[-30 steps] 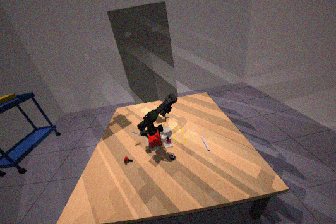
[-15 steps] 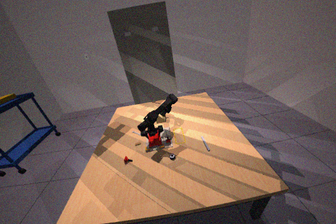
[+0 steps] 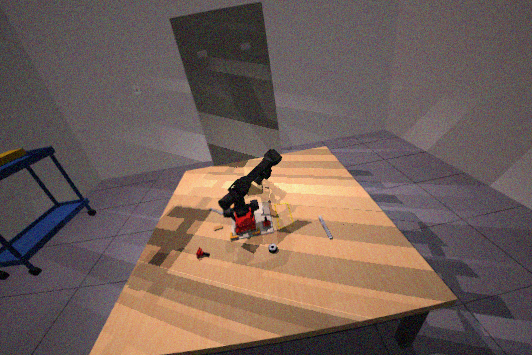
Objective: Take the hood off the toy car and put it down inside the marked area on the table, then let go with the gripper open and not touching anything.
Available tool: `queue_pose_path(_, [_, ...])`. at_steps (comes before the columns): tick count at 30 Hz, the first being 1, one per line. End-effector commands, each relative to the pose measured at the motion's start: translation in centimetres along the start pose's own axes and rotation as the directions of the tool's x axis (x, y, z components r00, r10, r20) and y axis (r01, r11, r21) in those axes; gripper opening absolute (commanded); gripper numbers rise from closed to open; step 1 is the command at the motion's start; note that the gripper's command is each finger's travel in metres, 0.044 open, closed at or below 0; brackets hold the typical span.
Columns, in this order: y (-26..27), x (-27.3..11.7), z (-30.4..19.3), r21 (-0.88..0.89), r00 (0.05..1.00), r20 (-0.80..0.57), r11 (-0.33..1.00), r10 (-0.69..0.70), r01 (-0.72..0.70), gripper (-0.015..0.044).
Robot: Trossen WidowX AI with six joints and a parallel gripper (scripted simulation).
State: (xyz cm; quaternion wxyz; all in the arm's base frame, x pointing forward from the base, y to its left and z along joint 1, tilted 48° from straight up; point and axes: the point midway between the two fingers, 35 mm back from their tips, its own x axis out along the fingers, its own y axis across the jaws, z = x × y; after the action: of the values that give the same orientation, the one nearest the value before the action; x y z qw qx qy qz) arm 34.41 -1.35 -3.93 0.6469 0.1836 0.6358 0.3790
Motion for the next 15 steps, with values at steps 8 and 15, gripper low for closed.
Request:
queue_pose_path(8, [0.05,0.64,-0.06,0.007,1.000,0.001,1.000,0.004,-0.004,0.0440])
queue_pose_path(15, [0.07,0.99,-0.07,0.006,1.000,0.001,1.000,0.005,-0.005,0.0440])
